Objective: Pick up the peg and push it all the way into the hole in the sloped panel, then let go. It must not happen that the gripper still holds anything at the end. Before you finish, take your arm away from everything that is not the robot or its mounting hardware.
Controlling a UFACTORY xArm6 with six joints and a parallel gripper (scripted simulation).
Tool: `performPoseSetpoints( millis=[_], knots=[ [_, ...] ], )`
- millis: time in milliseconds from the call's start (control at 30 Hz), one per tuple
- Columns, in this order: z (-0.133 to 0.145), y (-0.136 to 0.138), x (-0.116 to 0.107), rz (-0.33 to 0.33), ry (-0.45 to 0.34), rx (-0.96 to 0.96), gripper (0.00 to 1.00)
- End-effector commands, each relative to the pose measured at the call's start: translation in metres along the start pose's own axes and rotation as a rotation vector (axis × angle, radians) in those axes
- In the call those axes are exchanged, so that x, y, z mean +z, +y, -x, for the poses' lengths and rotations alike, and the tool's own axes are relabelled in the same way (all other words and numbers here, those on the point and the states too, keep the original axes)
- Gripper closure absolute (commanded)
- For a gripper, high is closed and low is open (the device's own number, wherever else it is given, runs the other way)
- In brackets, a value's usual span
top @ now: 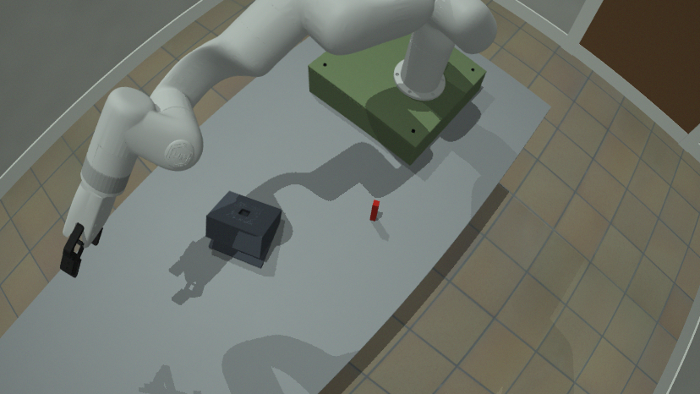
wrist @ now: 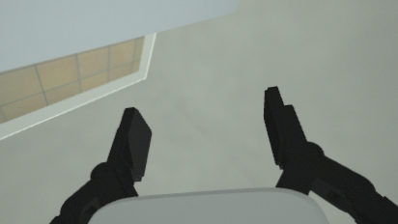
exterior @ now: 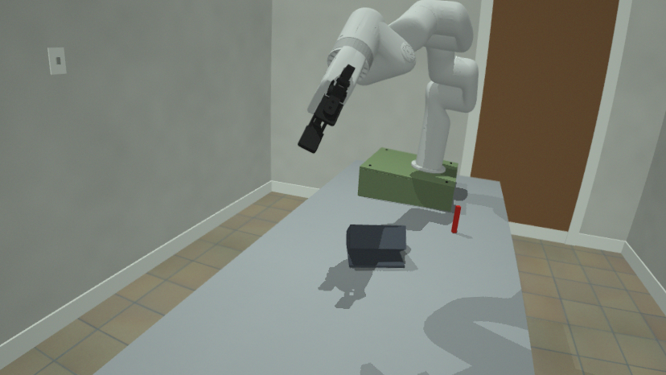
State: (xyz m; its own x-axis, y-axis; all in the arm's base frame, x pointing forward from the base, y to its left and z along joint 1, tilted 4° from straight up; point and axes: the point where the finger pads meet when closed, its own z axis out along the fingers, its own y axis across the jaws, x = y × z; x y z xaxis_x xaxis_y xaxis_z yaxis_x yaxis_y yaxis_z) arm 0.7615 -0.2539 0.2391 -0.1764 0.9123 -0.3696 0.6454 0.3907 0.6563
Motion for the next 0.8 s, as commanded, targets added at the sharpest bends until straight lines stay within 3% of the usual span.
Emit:
performPoseSetpoints(
  millis=[0,567,767],
  knots=[
    [0.002,0.003,-0.002,0.004,-0.004,-0.001,0.0],
    [0.0,0.003,-0.002,0.003,-0.001,-0.004,0.0],
    [-0.048,-0.001,-0.008,-0.036,0.071,-0.118,0.0]
  ],
)
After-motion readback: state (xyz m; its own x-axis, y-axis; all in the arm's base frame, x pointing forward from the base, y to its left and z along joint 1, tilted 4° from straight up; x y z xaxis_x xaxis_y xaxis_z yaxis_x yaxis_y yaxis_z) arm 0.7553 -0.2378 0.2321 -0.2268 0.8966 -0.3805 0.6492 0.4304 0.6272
